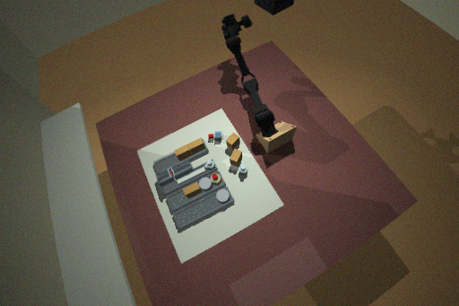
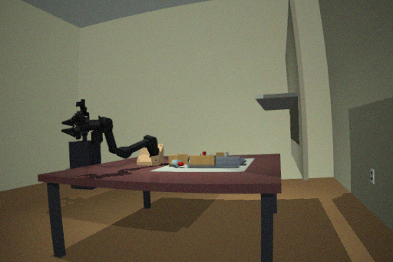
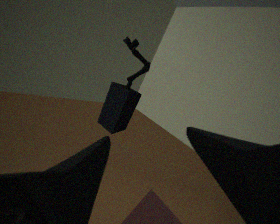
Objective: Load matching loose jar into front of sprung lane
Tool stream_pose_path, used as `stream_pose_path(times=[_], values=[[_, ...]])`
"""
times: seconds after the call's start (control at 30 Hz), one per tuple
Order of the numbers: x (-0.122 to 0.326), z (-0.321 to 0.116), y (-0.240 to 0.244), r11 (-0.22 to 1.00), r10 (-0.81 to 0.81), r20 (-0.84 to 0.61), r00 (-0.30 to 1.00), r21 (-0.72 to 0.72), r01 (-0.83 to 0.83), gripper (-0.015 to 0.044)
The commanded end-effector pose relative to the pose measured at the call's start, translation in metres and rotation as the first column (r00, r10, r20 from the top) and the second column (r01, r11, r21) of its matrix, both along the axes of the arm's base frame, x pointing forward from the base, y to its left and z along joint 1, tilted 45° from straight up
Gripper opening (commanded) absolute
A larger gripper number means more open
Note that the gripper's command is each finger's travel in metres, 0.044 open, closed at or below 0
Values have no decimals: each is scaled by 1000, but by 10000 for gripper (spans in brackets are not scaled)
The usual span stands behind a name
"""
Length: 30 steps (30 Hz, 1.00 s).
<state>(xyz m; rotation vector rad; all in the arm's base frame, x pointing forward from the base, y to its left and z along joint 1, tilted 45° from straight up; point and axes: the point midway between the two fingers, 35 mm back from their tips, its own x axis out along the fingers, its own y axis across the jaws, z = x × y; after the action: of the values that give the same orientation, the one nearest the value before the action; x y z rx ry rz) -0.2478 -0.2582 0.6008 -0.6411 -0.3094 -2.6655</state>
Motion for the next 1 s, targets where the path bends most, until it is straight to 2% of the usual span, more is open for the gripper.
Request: stream_pose_path(times=[0.0,0.13,0.27,0.57,0.77,0.97], values=[[1,1,1,1000,0,-3,1000,-3,0,426],[16,22,24,998,3,-66,998,-63,-7,440],[49,57,73,984,-11,-190,982,-179,-24,440],[119,106,172,921,-104,-429,897,-383,-76,440],[179,120,253,843,-222,-564,795,-521,-134,440],[245,114,333,745,-367,-655,660,-632,-213,440]])
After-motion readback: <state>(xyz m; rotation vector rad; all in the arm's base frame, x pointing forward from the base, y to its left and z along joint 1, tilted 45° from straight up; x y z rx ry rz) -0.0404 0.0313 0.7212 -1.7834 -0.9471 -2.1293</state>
